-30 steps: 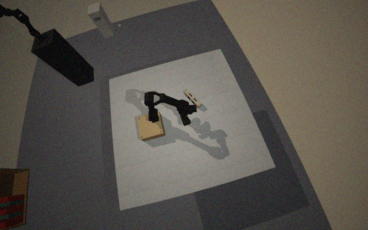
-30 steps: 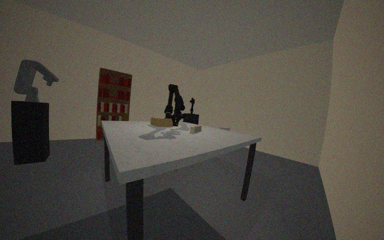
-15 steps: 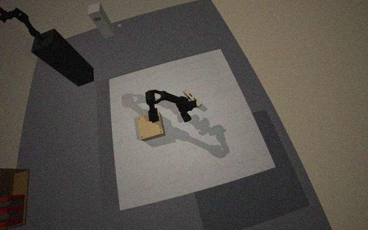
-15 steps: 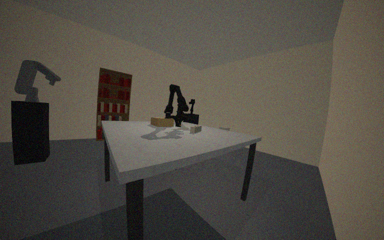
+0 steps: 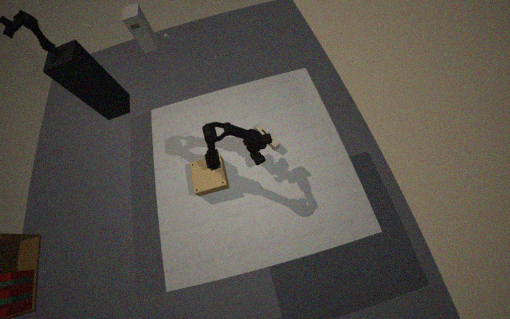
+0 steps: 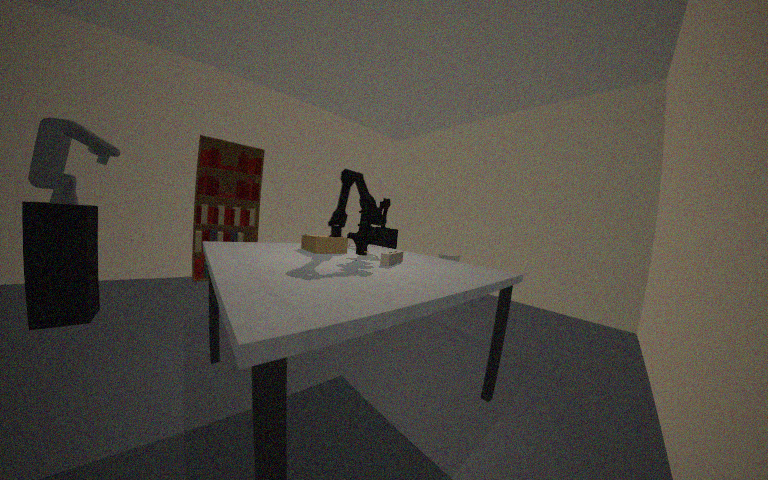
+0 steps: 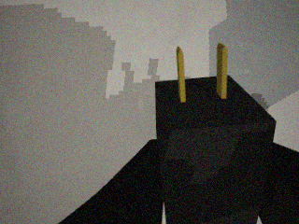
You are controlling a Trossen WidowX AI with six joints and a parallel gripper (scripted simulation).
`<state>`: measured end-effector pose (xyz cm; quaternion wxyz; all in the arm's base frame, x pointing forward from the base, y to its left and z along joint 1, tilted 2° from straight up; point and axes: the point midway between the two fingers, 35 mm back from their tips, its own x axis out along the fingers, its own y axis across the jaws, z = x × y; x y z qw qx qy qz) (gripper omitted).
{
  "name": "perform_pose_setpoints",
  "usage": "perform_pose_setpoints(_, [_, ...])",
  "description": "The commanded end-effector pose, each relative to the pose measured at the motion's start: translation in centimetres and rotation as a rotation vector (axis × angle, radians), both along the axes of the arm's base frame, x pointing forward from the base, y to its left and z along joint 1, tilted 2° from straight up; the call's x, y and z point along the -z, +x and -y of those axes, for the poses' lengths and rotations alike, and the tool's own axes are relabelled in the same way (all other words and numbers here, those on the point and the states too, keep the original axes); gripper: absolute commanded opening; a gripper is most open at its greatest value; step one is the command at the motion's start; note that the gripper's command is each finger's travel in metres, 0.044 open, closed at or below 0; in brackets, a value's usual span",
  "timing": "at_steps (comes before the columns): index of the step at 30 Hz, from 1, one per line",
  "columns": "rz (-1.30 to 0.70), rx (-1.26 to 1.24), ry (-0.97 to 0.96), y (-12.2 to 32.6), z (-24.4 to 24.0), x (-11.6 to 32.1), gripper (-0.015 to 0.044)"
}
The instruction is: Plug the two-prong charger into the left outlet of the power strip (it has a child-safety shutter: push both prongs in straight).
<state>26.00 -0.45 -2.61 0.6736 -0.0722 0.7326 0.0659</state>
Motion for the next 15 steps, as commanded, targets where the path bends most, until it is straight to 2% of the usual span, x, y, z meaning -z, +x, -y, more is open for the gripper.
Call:
perform_pose_setpoints(1, [0.005,-0.014,0.005,0.2,-1.0,0.1,0.0])
perform_pose_setpoints(15, [0.004,-0.074,0.009,0.4,-3.9,0.7,0.0])
